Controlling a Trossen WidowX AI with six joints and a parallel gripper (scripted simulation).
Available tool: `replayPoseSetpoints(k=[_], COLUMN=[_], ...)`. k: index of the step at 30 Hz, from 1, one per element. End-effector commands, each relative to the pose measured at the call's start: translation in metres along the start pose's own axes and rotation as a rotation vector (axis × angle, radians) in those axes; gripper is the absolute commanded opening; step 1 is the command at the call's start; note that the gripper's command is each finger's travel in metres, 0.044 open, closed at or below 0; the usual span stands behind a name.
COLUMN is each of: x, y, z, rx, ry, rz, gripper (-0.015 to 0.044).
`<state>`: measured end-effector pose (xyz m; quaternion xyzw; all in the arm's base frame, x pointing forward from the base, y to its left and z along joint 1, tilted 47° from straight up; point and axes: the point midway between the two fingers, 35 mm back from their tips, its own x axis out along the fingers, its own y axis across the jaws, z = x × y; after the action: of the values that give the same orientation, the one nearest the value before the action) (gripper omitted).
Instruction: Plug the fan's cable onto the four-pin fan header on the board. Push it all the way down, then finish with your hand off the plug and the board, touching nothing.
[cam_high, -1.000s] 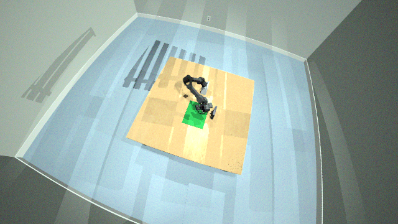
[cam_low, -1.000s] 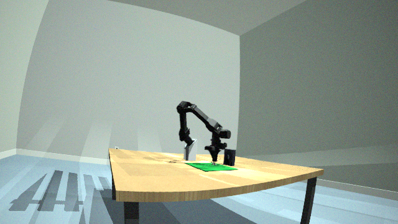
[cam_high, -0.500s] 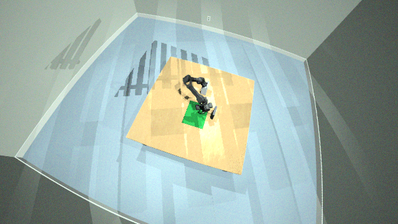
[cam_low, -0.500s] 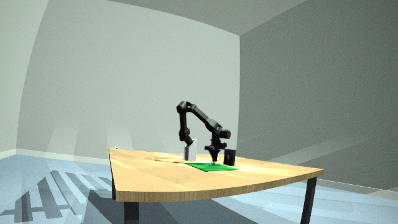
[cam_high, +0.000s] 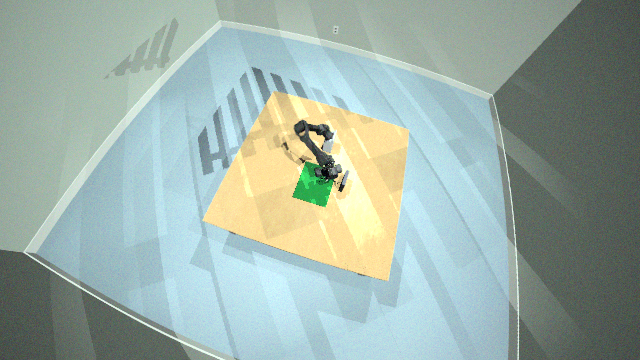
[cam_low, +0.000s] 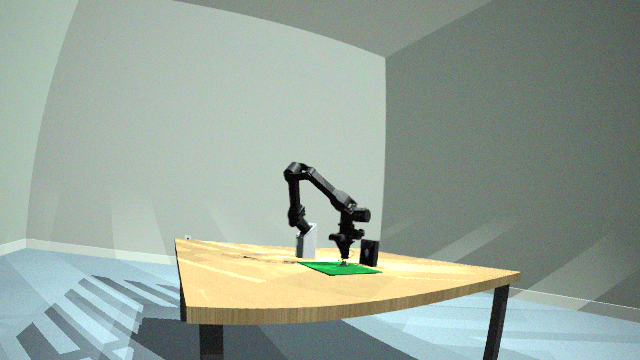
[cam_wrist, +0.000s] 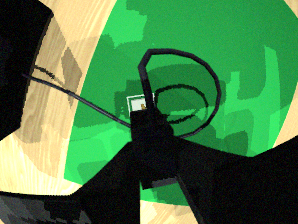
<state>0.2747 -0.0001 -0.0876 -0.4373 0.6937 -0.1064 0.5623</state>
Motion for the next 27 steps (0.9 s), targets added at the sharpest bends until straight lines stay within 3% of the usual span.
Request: replayPoseSetpoints(k=[1,27], x=[-0.0006,-0.0009], y=[0.0001,-0.0015], z=[-0.0002,0.0064], rx=[0.006,0.032], ry=[0.001,0.001], rz=[0.000,0.000], gripper=[0.0000,0.0000])
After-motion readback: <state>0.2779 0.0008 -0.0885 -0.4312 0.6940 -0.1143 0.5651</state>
